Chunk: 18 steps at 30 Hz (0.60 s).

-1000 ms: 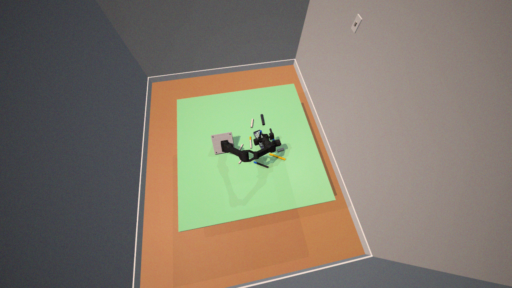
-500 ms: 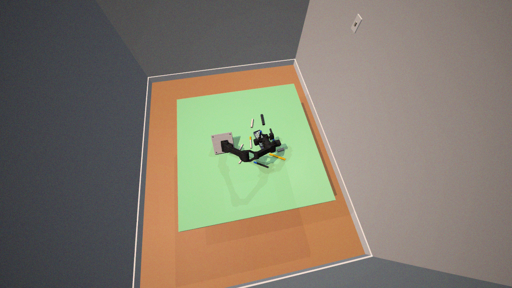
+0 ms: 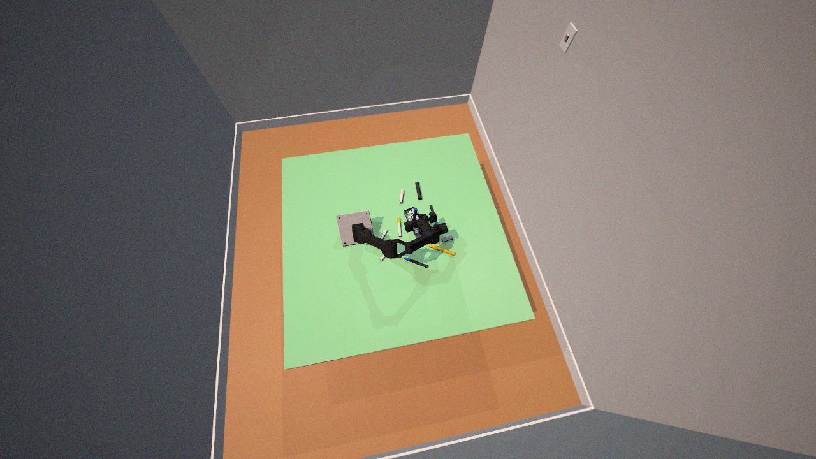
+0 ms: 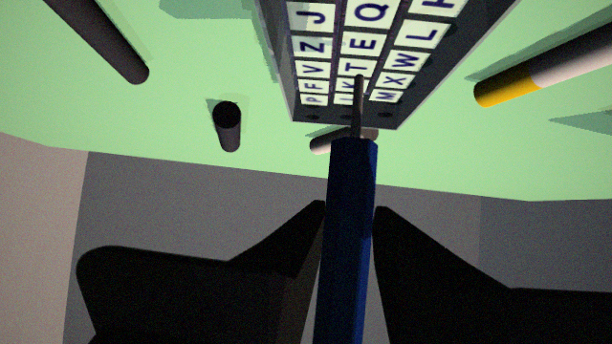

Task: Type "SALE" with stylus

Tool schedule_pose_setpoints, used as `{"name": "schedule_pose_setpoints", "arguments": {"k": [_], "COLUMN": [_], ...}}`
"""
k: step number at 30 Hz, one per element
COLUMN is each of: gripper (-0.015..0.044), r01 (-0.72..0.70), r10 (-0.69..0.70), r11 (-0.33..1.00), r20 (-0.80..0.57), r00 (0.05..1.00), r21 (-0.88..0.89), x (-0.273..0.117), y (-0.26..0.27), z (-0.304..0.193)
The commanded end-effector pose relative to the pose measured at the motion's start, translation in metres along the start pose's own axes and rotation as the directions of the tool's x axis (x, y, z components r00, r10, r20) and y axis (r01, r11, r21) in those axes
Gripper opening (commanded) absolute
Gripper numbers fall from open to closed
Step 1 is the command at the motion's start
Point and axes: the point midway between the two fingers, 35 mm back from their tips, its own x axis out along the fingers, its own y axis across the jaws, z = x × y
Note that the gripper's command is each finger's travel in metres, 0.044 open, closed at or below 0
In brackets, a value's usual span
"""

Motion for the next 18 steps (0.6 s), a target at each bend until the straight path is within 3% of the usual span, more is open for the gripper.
{"name": "schedule_pose_setpoints", "arguments": {"k": [1, 18], "gripper": [0.0081, 0.0081], "r01": [-0.001, -0.001], "r10": [0.001, 0.001], "r11": [1.0, 1.0], "r20": [0.004, 0.004], "r00": [1.0, 1.0], "r21": [-0.005, -0.005], "x": [0.0012, 0.0042], "y": [0.0004, 0.0004], "z": [0.0029, 0.0081]}}
